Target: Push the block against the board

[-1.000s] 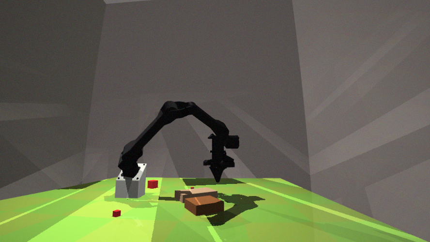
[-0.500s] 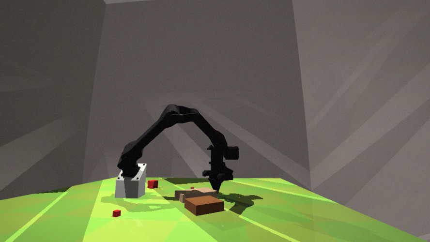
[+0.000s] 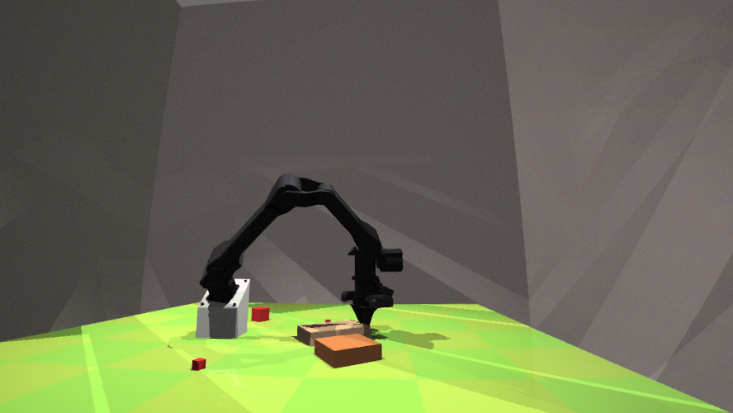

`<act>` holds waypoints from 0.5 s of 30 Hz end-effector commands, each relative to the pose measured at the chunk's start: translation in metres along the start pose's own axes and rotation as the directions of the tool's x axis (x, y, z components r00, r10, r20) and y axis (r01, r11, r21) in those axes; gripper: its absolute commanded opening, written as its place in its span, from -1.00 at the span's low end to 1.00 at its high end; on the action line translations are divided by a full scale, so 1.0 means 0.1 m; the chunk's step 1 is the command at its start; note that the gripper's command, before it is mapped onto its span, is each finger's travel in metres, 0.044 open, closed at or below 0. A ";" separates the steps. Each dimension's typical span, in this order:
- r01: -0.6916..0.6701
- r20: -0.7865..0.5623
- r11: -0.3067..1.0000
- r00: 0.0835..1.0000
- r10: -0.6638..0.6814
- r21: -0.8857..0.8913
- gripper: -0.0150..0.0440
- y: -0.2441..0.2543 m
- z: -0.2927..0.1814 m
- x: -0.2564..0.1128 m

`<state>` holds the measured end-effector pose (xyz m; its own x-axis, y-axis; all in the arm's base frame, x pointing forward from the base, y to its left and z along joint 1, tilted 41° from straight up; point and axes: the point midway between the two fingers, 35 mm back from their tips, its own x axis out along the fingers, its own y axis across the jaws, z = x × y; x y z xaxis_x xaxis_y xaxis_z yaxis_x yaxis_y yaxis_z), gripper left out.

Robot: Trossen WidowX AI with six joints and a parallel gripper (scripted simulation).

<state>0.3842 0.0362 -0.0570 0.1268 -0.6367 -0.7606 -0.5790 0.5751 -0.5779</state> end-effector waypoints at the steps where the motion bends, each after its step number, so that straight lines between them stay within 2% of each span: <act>1: 0.002 -0.004 1.000 1.000 -0.002 -0.005 -0.49 0.00 -0.09 0.00; 15: 0.002 -0.005 1.000 1.000 -0.002 -0.005 -0.49 0.00 -0.22 0.00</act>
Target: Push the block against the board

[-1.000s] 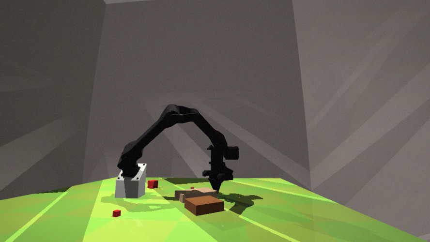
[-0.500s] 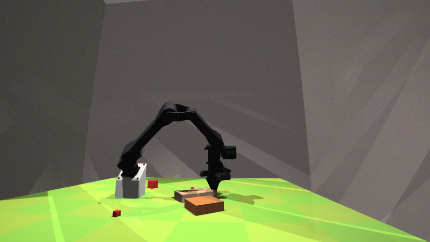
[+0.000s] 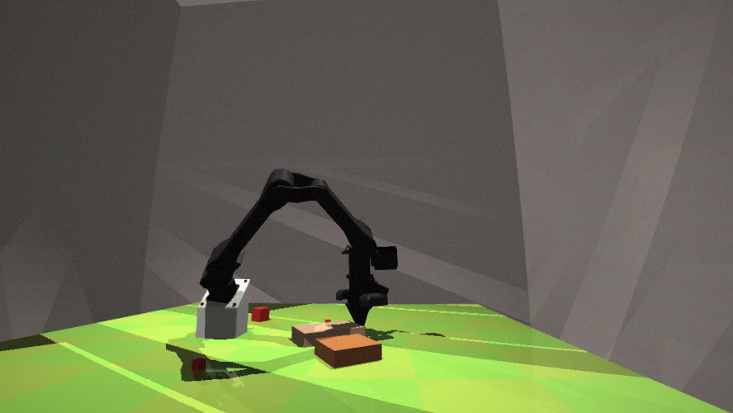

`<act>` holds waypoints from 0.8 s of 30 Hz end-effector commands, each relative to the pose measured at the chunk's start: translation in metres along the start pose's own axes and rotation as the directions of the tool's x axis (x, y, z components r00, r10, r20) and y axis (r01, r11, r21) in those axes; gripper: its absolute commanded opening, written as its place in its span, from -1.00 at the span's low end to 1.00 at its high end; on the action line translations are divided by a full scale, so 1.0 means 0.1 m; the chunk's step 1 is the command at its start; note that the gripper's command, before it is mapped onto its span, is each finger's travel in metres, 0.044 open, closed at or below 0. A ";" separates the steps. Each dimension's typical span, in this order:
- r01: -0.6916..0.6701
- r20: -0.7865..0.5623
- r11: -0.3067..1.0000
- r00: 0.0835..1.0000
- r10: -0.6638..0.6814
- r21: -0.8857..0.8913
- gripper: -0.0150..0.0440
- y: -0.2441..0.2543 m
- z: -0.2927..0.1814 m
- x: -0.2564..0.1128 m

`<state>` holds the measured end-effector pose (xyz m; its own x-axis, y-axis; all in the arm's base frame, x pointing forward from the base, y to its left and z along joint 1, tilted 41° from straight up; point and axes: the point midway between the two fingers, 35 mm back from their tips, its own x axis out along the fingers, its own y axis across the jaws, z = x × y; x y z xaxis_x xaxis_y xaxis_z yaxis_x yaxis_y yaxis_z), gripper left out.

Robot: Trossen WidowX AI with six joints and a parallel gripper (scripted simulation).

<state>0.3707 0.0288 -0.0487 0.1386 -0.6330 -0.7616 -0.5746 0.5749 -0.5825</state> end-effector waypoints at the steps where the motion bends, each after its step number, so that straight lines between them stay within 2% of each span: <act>1: -0.002 -0.016 1.000 1.000 0.002 -0.010 -0.49 0.01 -0.04 0.04; 24: -0.002 -0.014 1.000 1.000 0.002 -0.008 -0.49 -0.01 0.34 0.03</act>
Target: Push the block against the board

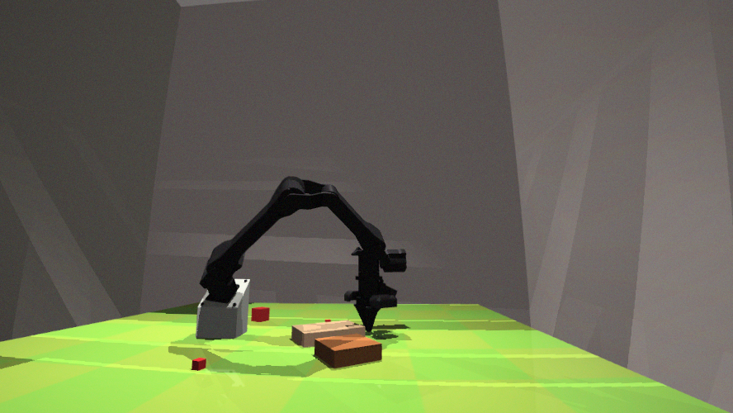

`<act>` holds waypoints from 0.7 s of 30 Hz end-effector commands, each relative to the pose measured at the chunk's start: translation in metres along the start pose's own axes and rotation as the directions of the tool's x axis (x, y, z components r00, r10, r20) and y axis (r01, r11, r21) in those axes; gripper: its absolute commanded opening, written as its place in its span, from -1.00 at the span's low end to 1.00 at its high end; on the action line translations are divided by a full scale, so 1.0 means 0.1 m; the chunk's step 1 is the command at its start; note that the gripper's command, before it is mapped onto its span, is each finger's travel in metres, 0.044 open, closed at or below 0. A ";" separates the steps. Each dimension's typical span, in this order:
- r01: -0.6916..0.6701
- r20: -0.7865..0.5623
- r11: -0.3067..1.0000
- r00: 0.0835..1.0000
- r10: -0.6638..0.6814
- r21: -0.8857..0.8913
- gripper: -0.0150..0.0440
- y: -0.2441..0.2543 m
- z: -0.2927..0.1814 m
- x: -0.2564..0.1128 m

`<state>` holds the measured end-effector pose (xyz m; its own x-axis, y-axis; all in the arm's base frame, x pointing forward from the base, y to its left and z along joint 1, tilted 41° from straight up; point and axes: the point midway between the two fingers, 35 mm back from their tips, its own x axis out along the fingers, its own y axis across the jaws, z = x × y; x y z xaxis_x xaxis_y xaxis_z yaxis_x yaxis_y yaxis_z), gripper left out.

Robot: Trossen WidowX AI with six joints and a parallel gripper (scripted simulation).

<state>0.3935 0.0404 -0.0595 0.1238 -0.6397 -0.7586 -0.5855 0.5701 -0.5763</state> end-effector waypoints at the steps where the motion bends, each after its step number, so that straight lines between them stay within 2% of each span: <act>1: 0.001 0.002 1.000 1.000 -0.001 0.005 -0.49 -0.01 0.08 -0.01; 11: 0.001 0.001 1.000 1.000 -0.001 0.001 -0.49 0.00 0.16 -0.03; 15: -0.001 0.004 1.000 1.000 0.001 0.005 -0.49 0.00 0.16 -0.53; 21: -0.001 0.004 1.000 1.000 0.001 0.005 -0.49 0.00 0.16 -0.56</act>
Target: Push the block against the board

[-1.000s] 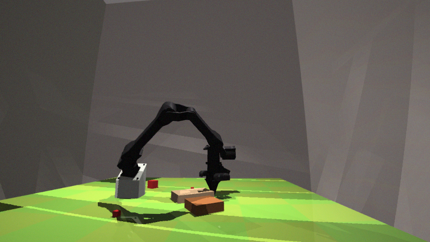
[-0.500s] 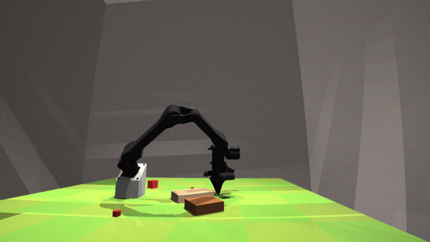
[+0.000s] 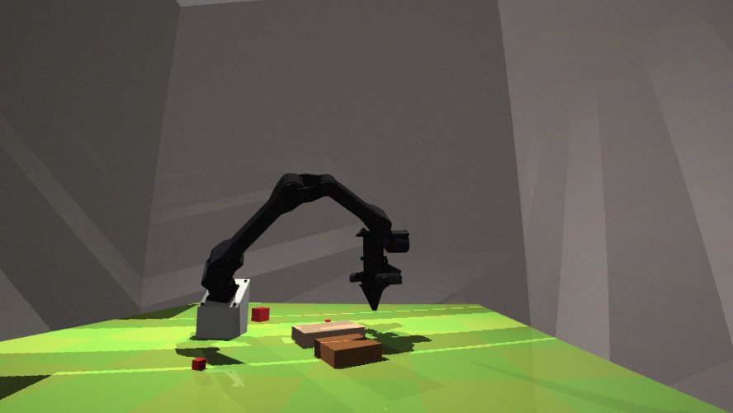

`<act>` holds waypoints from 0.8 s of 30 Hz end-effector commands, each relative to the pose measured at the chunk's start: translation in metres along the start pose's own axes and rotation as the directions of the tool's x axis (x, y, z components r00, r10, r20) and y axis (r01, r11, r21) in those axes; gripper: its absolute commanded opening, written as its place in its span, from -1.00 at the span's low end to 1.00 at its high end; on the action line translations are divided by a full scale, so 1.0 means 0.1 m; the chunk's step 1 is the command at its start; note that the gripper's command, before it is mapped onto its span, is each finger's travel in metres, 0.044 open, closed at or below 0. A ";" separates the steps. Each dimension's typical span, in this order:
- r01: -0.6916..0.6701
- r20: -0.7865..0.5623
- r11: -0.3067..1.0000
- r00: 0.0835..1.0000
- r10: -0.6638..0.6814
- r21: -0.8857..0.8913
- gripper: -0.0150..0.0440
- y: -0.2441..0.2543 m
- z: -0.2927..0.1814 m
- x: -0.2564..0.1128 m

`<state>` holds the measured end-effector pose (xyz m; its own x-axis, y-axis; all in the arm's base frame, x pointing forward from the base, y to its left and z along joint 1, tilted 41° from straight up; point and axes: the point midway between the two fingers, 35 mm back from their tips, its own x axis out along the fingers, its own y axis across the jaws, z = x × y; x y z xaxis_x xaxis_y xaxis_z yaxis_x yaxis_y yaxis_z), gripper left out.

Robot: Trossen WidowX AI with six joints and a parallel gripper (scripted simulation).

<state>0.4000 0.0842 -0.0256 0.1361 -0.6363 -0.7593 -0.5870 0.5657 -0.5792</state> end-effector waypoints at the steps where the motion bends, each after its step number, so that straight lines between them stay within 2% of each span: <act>1: 0.000 0.000 1.000 1.000 0.000 0.006 -0.49 0.00 0.00 0.00; 12: -0.004 -0.001 0.935 1.000 0.005 0.354 -0.49 0.20 -0.26 -0.05; 24: -0.003 -0.005 0.714 1.000 0.008 0.700 -0.49 0.42 -0.59 -0.07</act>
<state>0.3391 0.0826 -0.0271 0.1271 -0.6370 -0.7603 0.0281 0.7685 -0.6392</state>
